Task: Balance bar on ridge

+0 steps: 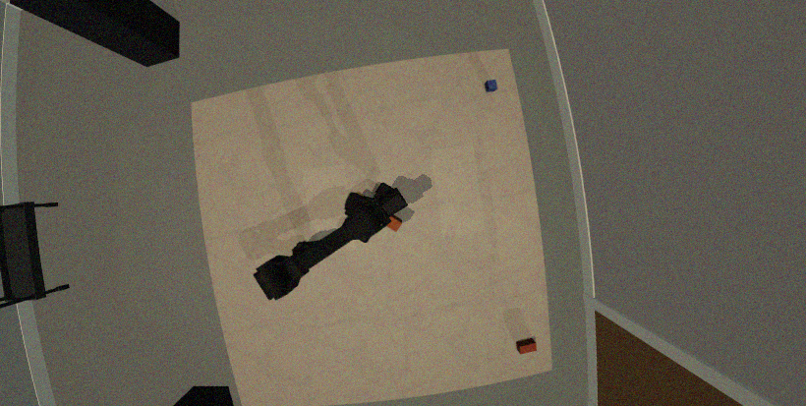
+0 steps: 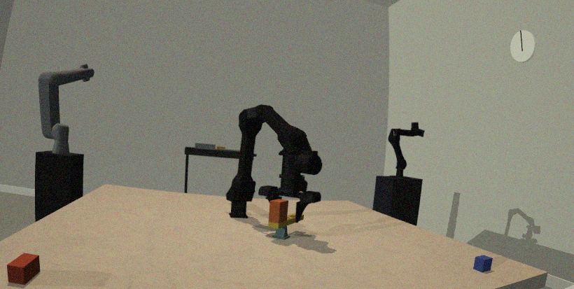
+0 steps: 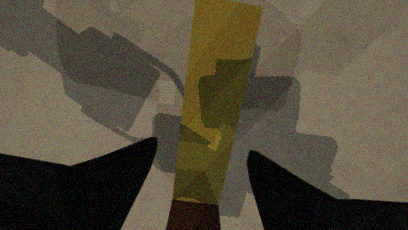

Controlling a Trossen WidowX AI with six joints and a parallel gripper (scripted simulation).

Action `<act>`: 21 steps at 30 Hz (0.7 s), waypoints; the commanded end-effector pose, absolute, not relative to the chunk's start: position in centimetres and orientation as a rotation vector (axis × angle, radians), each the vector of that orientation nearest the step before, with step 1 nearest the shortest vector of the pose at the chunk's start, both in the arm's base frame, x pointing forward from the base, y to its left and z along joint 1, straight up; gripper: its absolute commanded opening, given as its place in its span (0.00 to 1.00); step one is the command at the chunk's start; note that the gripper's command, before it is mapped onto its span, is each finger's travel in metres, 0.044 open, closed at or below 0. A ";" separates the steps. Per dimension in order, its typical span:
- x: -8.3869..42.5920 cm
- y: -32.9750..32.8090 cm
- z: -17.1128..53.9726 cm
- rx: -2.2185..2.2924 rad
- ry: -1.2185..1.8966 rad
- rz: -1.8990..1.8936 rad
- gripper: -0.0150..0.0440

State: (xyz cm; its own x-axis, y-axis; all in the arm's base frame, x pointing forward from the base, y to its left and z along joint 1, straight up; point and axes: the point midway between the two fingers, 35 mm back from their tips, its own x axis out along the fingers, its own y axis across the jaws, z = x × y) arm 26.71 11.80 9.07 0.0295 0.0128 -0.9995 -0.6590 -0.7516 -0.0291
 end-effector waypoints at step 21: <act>26.4 11.7 19.1 -1.817 0.654 1.773 1.00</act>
State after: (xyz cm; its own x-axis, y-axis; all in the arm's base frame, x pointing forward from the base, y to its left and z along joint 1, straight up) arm 26.48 11.70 19.00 0.0360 0.0159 -0.9992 -0.6586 -0.7516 -0.0357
